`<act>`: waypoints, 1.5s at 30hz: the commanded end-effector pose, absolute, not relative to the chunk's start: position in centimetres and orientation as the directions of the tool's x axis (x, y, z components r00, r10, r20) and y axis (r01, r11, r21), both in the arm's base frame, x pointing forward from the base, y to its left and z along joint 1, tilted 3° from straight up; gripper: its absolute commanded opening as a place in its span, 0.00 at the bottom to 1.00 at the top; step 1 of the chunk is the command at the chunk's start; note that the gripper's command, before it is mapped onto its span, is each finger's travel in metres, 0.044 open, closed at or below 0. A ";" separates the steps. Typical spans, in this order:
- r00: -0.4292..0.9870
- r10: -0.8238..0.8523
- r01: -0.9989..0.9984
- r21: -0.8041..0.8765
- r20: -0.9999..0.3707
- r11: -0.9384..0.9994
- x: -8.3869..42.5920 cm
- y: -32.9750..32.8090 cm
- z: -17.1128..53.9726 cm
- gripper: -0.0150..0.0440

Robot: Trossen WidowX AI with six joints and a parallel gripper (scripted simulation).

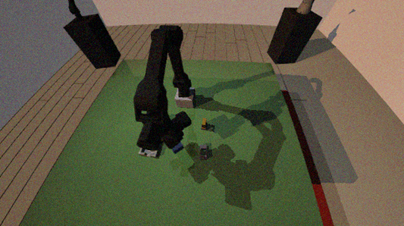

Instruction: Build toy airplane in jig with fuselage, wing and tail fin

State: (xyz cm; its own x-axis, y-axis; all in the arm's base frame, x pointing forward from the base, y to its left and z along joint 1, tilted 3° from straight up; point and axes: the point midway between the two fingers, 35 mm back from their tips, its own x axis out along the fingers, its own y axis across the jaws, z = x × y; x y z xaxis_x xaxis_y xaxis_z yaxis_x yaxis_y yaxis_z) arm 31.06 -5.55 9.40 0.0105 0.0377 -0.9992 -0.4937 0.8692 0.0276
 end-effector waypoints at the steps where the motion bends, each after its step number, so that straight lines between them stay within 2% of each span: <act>1: 0.010 0.033 -0.554 0.022 -0.999 0.832 30.3 -6.8 9.1 0.25; 25: 0.005 0.030 -0.824 0.013 -1.000 0.566 25.3 -12.7 7.5 0.25; 45: 0.000 0.030 -0.962 0.008 -1.000 0.274 20.2 -16.1 6.0 0.25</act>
State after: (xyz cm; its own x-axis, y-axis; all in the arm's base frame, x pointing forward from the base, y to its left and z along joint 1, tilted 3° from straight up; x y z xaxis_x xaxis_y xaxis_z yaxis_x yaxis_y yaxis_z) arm 21.24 -15.57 6.29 0.0026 0.0328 -0.9995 -0.9433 0.3319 0.0085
